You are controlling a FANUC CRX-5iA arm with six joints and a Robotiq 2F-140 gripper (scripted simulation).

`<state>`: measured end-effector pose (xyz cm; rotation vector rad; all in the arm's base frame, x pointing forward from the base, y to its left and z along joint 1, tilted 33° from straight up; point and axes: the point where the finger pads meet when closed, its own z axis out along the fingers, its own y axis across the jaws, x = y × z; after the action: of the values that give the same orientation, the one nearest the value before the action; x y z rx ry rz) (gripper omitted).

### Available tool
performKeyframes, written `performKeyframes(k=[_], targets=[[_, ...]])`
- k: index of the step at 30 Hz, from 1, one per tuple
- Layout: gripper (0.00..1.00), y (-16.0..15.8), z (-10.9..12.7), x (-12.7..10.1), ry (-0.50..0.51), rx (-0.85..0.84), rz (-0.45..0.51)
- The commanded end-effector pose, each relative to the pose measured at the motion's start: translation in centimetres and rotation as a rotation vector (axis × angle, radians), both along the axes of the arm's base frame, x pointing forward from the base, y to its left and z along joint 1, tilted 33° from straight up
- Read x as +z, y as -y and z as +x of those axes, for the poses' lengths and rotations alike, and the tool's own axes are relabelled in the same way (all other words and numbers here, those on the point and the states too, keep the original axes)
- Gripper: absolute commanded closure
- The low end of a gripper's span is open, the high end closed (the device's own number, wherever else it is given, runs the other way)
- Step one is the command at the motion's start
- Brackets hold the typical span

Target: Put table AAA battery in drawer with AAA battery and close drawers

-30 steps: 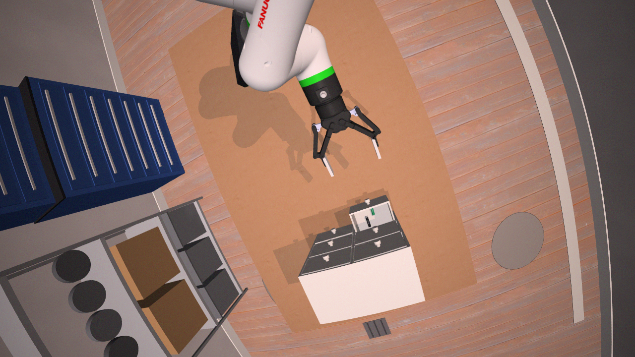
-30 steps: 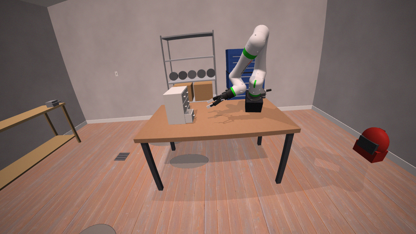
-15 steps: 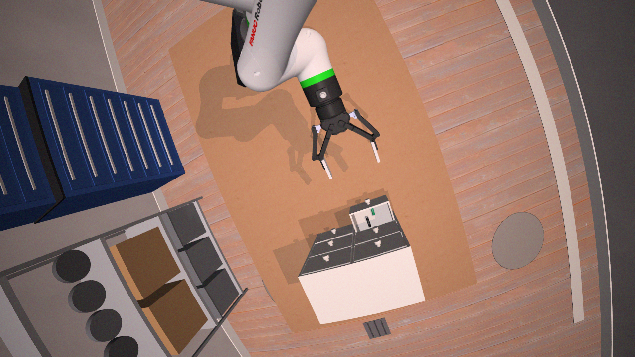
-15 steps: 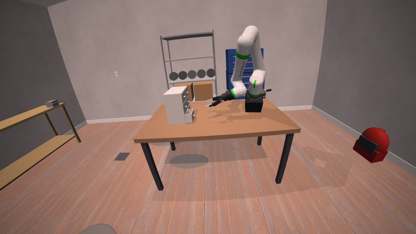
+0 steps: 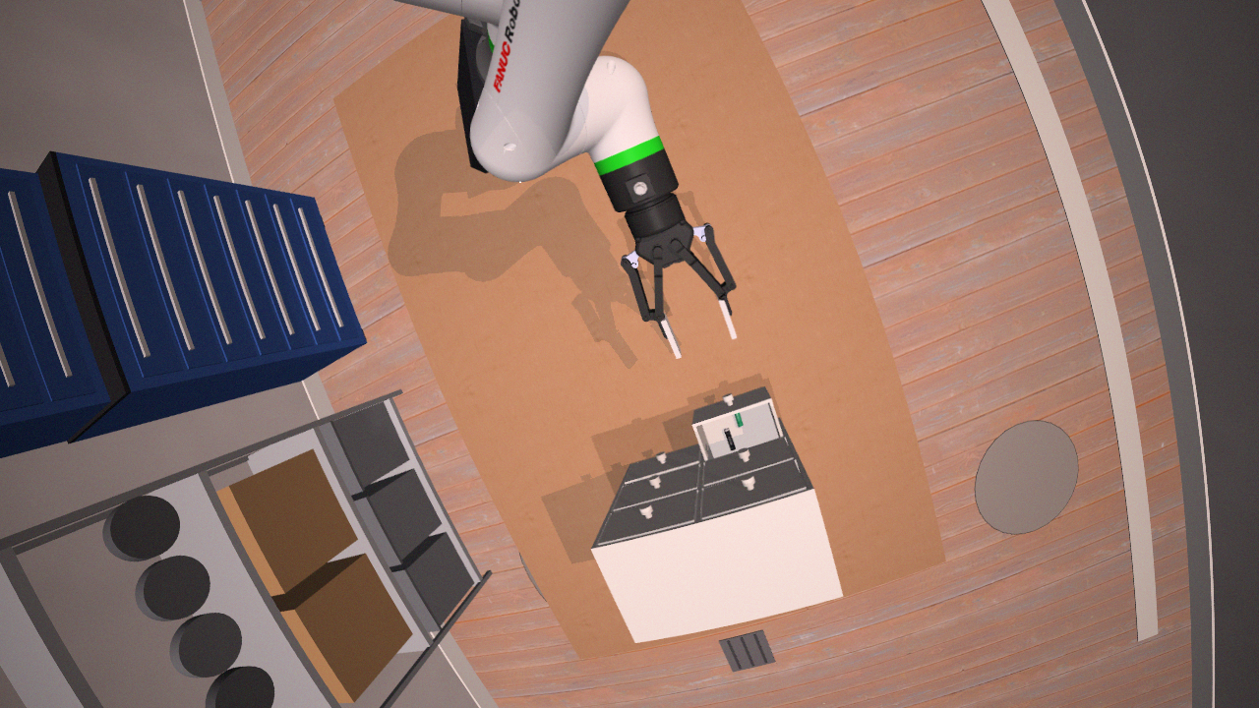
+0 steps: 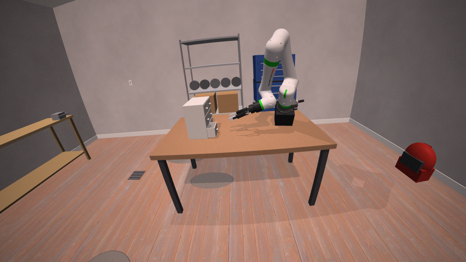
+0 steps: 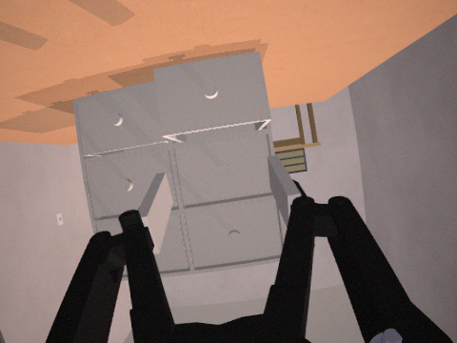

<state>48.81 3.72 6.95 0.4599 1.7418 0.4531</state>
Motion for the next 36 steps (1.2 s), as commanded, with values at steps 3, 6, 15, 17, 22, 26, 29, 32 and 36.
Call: performKeyframes(k=[3, 6, 15, 17, 22, 26, 29, 32, 36], targets=[[1.00, 0.0, 0.0, 0.0, 0.000, 0.000, 0.000], [1.00, 0.0, 0.0, 0.0, 0.000, 0.000, 0.000], [1.00, -0.3, 0.5, -0.5, 0.000, 0.000, 0.000], [1.00, -0.5, 0.9, -0.8, 0.000, 0.000, 0.000], [1.00, -0.9, 1.6, -1.6, 0.000, 0.000, 0.000], [1.00, -1.6, 3.0, -2.9, 0.000, 0.000, 0.000], [1.00, -2.3, 4.2, -4.2, 0.000, 0.000, 0.000], [1.00, -3.0, 5.5, -5.5, 0.000, 0.000, 0.000], [1.00, -3.5, 6.3, -6.3, 0.000, 0.000, 0.000]])
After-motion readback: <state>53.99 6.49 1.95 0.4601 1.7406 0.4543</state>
